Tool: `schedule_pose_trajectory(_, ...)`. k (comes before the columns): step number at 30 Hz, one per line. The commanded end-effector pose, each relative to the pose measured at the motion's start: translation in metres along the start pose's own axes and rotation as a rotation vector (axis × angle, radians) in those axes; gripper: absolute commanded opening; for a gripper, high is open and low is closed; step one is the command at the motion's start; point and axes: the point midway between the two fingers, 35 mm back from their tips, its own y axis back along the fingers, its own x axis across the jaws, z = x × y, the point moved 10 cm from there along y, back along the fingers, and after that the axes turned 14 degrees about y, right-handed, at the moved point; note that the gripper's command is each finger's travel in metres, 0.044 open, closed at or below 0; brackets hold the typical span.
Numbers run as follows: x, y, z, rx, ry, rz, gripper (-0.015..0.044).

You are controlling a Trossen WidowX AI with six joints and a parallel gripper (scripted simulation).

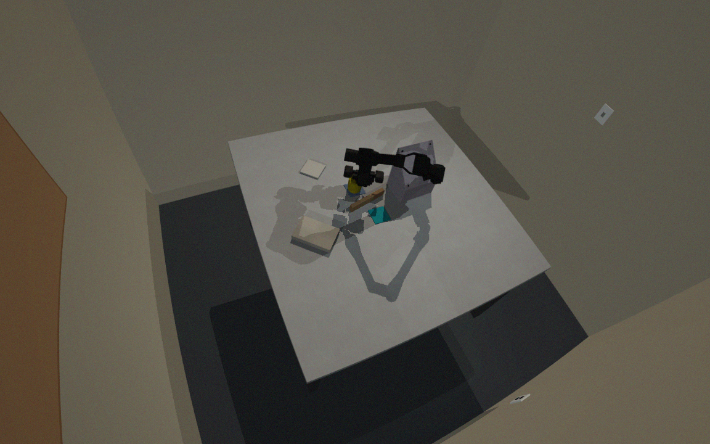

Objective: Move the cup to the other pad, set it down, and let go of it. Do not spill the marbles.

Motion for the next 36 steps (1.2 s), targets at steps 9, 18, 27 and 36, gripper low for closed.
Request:
schedule_pose_trajectory(9, 0.0, 0.0, 0.0, 0.0, 0.001, -0.001, 0.0093)
schedule_pose_trajectory(18, 0.0, 0.0, 0.0, 0.0, 0.001, -0.001, 0.0033)
schedule_pose_trajectory(27, -0.001, 0.01, 0.0, 0.001, 0.0, -0.002, 0.0)
schedule_pose_trajectory(36, 0.002, 0.051, -0.001, 0.0, -0.004, -0.003, 0.0)
